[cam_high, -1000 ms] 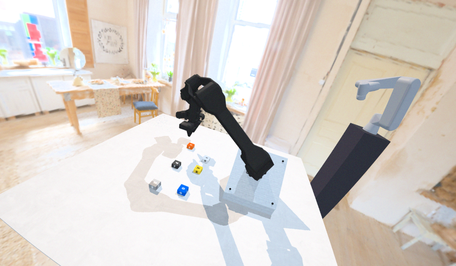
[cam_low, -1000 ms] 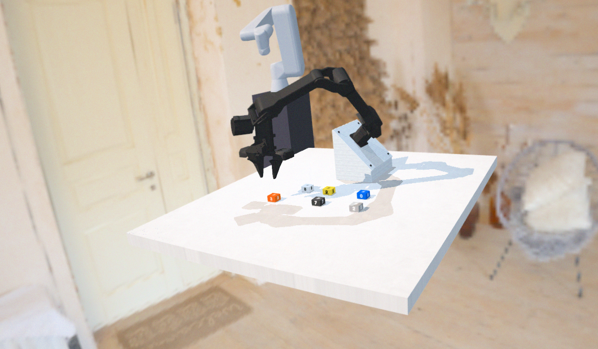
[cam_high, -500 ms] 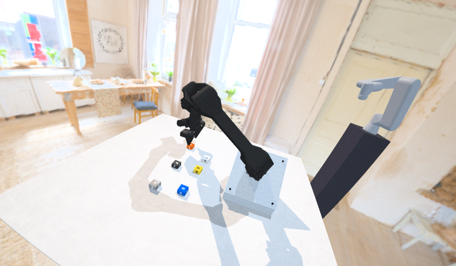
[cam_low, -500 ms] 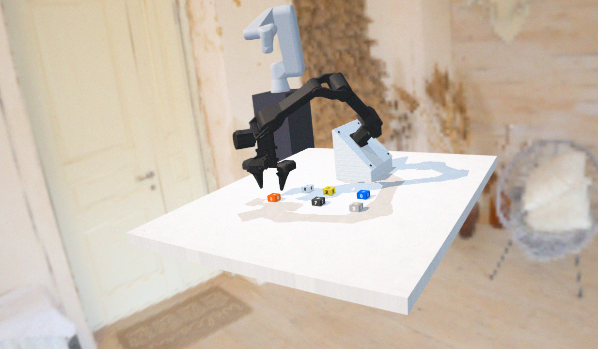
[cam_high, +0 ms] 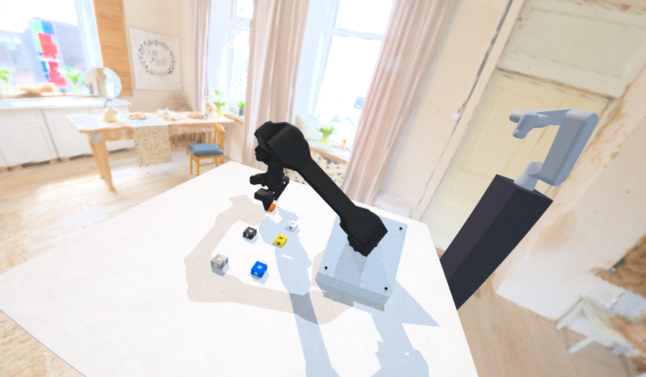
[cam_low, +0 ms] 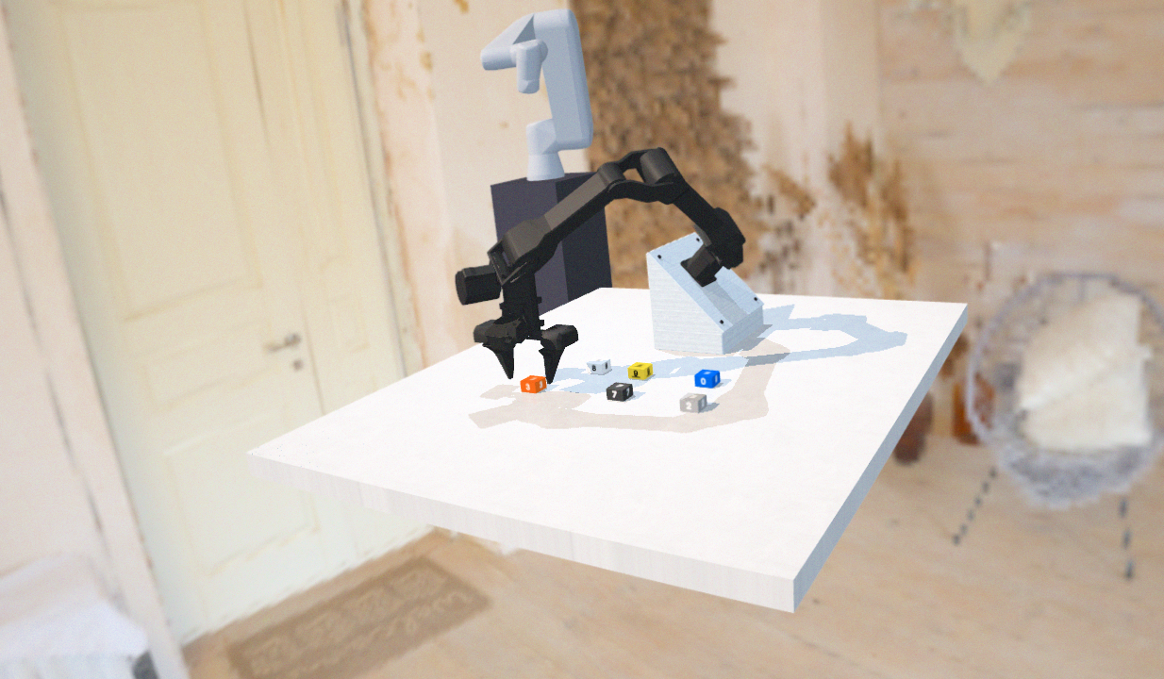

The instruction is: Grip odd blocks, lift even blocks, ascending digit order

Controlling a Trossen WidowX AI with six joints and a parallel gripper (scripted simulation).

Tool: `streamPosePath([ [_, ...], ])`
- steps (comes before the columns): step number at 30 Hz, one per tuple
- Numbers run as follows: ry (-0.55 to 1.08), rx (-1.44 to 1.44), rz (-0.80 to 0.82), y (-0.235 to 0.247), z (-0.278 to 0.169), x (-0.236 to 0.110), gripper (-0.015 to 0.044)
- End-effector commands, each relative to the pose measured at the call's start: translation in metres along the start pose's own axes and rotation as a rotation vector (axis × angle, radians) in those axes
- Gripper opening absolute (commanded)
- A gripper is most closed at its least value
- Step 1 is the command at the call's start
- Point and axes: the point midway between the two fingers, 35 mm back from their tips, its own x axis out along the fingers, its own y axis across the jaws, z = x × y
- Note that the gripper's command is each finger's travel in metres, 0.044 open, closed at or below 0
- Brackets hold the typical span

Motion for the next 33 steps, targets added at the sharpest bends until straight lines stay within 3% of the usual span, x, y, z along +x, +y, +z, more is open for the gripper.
streamPosePath([
  [1,0.004,0.012,0.007,-0.0011,-0.0029,0.0065,0.0400],
  [12,0.004,0.012,0.007,-0.0011,-0.0029,0.0065,0.0120],
  [33,0.004,0.012,0.007,-0.0011,-0.0029,0.0065,0.0120],
])
